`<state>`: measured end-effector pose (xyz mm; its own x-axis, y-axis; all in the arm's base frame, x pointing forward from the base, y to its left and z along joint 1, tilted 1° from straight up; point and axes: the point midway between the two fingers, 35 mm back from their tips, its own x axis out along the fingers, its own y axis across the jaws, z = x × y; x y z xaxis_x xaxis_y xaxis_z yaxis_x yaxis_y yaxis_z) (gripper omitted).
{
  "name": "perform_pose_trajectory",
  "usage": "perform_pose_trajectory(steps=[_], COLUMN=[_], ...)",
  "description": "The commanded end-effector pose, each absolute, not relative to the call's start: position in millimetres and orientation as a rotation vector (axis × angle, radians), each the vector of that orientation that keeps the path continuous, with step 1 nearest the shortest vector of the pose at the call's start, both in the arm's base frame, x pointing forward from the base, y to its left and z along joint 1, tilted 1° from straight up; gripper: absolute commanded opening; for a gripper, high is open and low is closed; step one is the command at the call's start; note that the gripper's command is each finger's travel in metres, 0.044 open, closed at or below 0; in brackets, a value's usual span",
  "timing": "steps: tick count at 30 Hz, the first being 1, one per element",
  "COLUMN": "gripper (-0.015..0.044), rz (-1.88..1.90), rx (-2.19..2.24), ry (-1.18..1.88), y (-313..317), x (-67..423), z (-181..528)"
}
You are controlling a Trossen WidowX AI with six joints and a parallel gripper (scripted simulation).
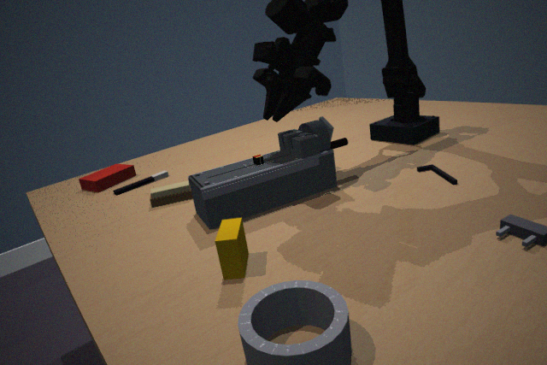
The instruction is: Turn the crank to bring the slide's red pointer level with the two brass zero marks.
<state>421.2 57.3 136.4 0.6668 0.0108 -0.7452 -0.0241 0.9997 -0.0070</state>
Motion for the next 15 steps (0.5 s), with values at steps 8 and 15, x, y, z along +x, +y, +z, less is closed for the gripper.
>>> perform_pose_trajectory(steps=[8,15], gripper=[0.0440,0.0282], rz=[0.019,0.019], rx=[-0.017,-0.017], ry=[0.841,0.841], y=[57.1,57.1], x=[421.2,421.2], z=[136.4,136.4])
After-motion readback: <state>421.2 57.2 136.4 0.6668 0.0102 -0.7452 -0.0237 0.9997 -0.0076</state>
